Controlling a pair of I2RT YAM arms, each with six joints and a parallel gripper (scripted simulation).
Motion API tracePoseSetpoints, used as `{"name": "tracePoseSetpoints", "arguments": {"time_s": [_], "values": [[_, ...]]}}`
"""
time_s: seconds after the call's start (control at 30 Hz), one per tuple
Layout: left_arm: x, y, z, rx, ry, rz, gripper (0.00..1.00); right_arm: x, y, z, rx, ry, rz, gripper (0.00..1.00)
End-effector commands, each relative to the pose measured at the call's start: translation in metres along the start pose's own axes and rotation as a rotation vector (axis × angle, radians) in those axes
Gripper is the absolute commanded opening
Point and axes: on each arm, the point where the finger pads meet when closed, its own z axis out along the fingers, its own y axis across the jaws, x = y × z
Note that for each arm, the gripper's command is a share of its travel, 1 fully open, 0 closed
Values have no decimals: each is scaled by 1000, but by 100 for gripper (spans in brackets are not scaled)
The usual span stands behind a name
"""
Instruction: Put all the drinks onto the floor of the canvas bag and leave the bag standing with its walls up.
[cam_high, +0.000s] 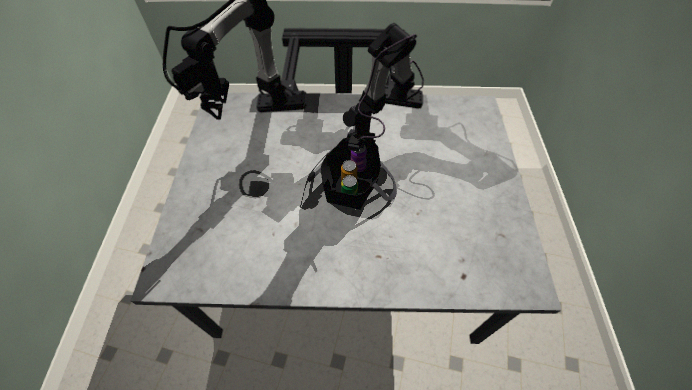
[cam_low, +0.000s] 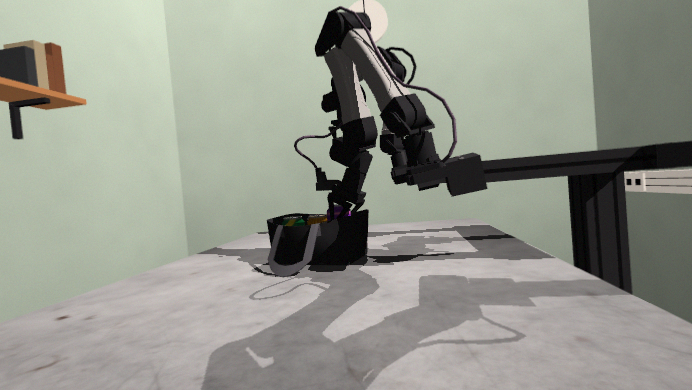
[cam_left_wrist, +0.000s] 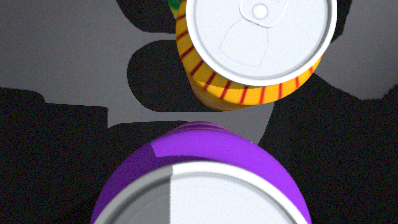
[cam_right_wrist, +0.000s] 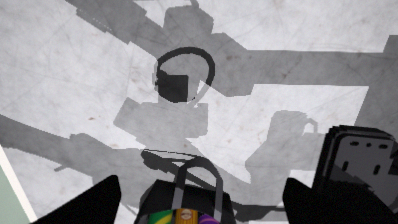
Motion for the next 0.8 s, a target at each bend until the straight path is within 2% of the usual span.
{"name": "tracePoseSetpoints", "arguments": {"time_s": [0.0, 0.77], "values": [[-24, -11, -2, 26, -82, -23, 70, 0, -2, -5, -10, -19, 7, 86], [-15, -6, 14, 12, -67, -29, 70, 0, -2, -5, -10, -19, 7, 86]]}}
